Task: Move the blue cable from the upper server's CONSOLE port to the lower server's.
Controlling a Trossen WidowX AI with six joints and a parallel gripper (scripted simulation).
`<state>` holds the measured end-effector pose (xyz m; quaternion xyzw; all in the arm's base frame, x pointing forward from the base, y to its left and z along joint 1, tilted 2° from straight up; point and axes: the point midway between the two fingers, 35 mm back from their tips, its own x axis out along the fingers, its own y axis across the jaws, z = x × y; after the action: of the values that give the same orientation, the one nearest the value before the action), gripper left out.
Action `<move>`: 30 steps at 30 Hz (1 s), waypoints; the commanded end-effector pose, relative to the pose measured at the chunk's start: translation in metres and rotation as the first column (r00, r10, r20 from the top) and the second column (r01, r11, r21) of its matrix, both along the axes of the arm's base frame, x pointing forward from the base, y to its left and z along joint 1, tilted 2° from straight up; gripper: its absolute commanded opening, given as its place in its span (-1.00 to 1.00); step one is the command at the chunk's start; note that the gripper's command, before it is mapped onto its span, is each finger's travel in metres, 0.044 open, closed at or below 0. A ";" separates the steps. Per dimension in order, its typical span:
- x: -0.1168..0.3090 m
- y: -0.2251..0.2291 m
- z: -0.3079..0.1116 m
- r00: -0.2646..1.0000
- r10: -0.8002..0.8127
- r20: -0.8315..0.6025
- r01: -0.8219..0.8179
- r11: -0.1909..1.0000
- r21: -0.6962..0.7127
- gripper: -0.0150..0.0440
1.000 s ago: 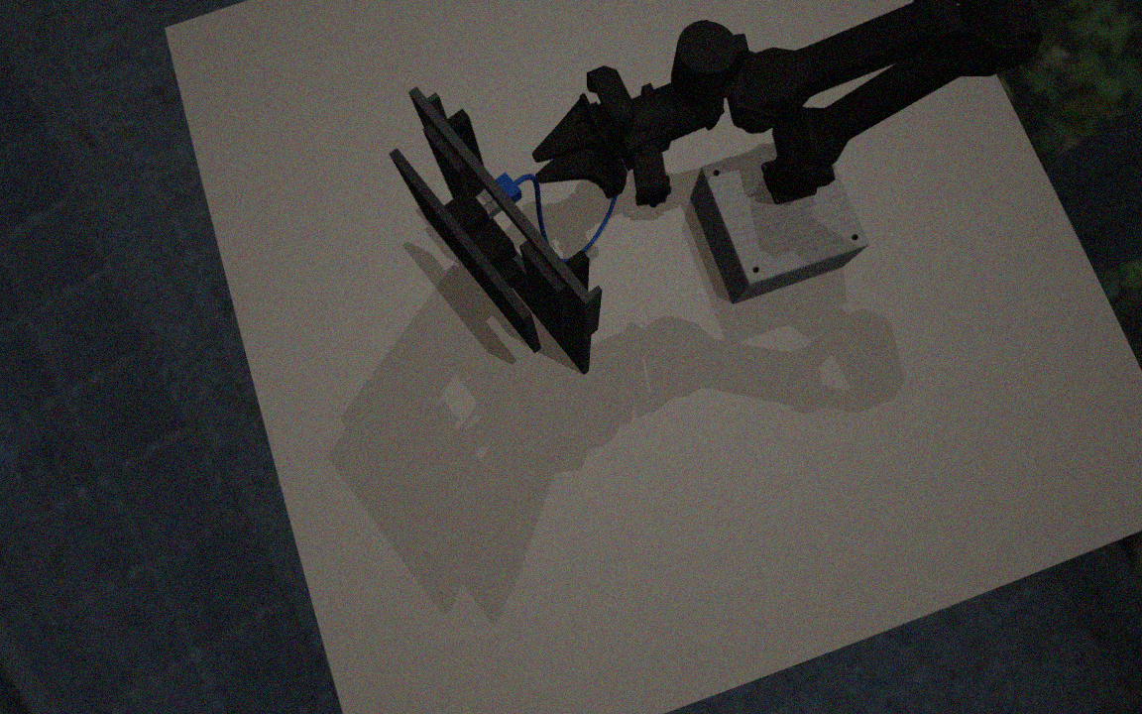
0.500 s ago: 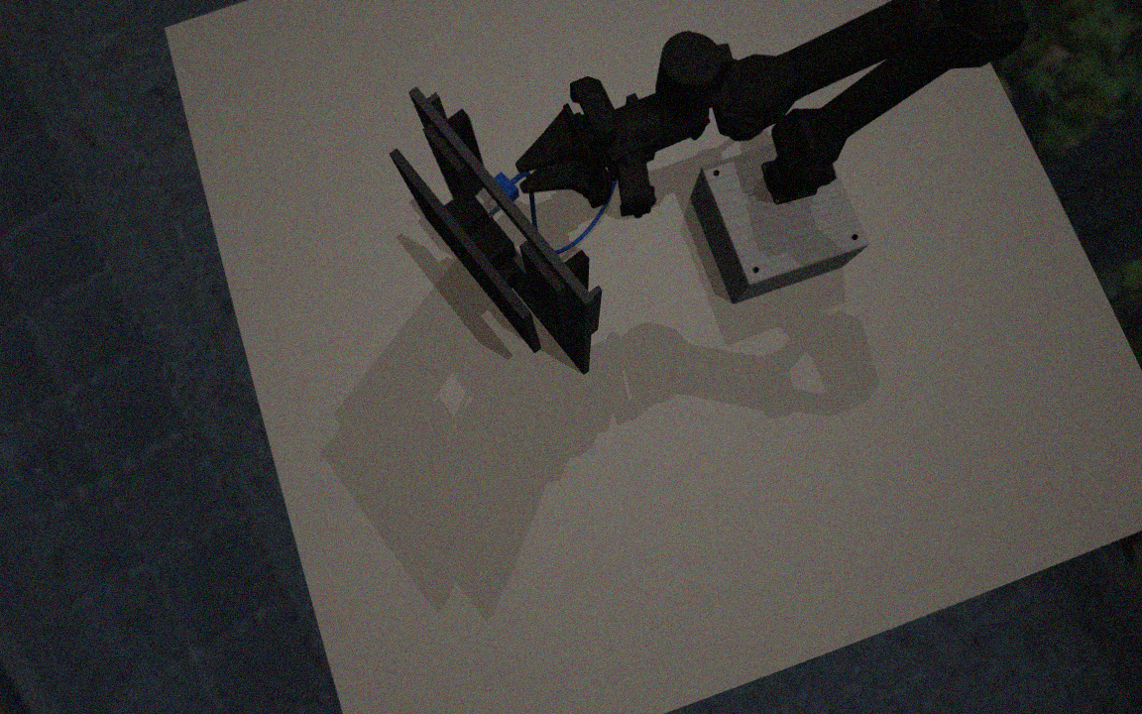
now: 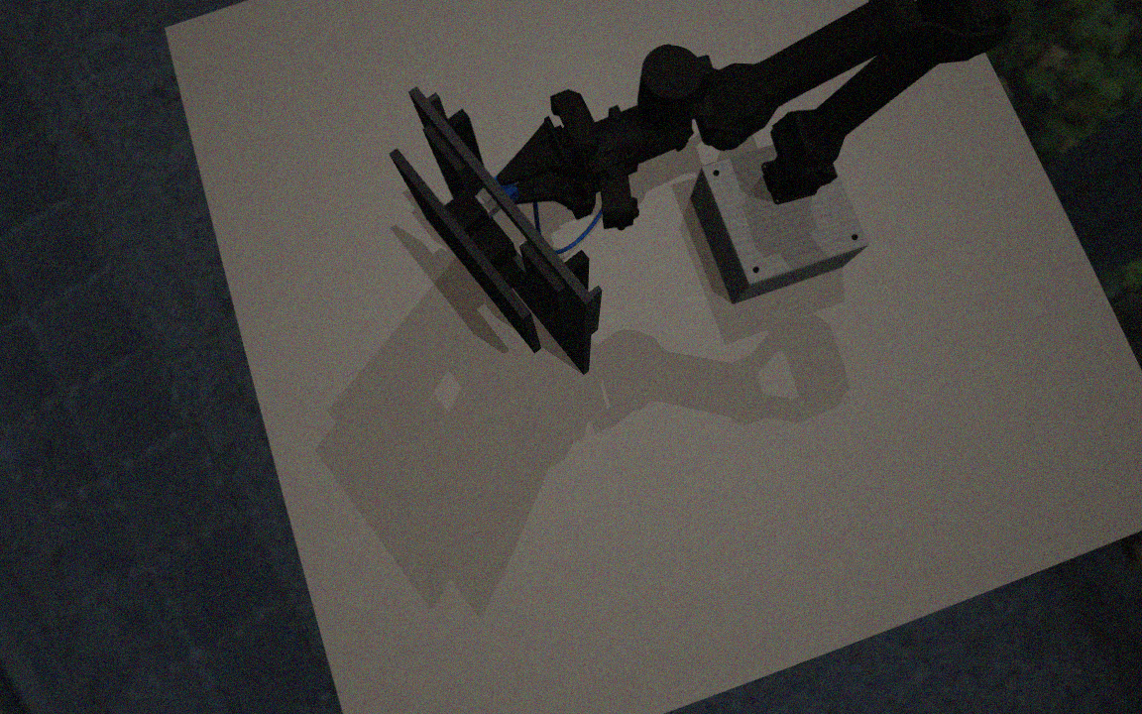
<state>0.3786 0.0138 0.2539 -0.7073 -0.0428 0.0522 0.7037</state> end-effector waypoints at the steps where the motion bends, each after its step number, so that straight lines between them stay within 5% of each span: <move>1: 0.007 0.002 -0.001 1.000 -0.002 -0.002 0.002 1.000 0.004 0.32; 13: 0.021 0.009 -0.002 1.000 -0.002 -0.001 0.002 1.000 0.004 0.32; 30: 0.018 0.008 -0.002 1.000 0.000 0.000 0.000 1.000 0.001 -0.06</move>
<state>0.3964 0.0221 0.2520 -0.7071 -0.0430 0.0520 0.7039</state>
